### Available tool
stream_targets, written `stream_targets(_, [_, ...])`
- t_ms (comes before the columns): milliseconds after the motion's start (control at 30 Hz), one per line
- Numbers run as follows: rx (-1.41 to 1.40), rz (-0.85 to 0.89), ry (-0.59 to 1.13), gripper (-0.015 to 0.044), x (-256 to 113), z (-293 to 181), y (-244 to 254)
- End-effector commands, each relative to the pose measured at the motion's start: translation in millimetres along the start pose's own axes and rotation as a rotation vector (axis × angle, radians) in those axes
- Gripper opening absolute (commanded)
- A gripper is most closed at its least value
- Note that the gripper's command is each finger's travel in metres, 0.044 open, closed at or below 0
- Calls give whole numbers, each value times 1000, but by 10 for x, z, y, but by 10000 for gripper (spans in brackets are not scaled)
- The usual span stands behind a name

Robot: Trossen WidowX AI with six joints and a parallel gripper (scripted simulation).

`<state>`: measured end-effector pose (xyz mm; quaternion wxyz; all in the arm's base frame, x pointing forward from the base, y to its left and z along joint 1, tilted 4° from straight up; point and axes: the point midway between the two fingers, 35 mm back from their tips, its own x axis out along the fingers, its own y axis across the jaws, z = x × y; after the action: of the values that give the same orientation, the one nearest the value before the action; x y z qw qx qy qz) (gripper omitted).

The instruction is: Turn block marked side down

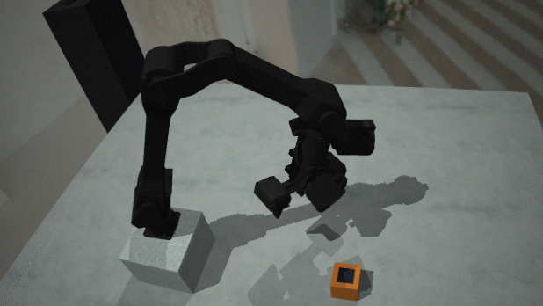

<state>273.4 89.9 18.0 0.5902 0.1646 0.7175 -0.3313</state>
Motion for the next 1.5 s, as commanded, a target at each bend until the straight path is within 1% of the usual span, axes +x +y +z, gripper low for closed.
stream_targets(0, [-280,134,-79,440,-268,661,-52])
stream_targets(233, [-479,185,-162,440,-419,1135,-201])
stream_targets(467, [-653,200,-255,440,-553,1558,-407])
stream_targets(833, [-658,200,-258,440,-559,1567,-407])
stream_targets(867, [-658,200,-258,440,-532,1573,-399])
stream_targets(967, [-658,199,-258,440,-252,1623,-322])
stream_targets(1000, [-658,199,-258,440,-225,1627,-316])
stream_targets(1167, [-658,199,-258,440,-225,1627,-316])
stream_targets(1300, [-658,199,-258,440,-82,1652,-277])
stream_targets(1467, [-658,199,-258,440,-79,1653,-276])
